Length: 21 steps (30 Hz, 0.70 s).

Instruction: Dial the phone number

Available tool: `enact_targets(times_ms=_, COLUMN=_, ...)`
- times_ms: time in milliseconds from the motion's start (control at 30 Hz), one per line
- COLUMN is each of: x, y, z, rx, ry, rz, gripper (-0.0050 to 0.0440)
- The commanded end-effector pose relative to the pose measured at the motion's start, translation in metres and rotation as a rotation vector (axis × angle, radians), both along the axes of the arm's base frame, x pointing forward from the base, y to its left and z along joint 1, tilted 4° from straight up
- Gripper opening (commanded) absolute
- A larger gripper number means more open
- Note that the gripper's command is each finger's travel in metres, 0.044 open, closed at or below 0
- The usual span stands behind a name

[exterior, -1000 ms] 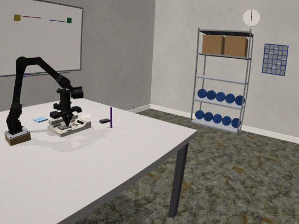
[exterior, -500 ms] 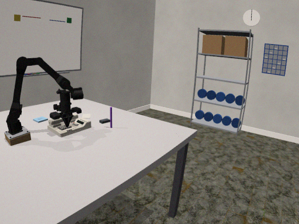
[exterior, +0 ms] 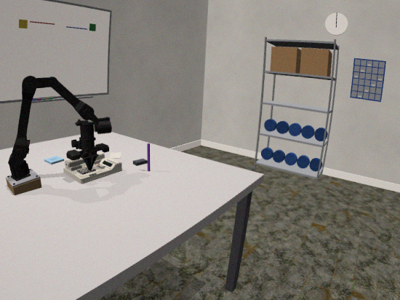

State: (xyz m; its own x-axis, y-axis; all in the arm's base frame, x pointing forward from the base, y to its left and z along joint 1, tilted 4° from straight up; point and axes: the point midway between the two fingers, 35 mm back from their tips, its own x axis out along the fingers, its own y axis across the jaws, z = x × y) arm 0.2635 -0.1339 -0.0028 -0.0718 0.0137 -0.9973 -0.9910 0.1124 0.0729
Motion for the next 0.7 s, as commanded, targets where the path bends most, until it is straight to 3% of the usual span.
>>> enact_targets(times_ms=0, x=-0.001, y=0.0, z=-0.002, rx=-0.001, ry=0.003, rz=0.005, gripper=-0.005)
enact_targets(times_ms=500, x=-0.001, y=0.0, z=-0.002, rx=-0.001, ry=0.003, rz=0.005, gripper=-0.005)
enact_targets(times_ms=667, x=0.001, y=-0.001, z=0.015, rx=-0.001, ry=0.003, rz=0.005, gripper=-0.005)
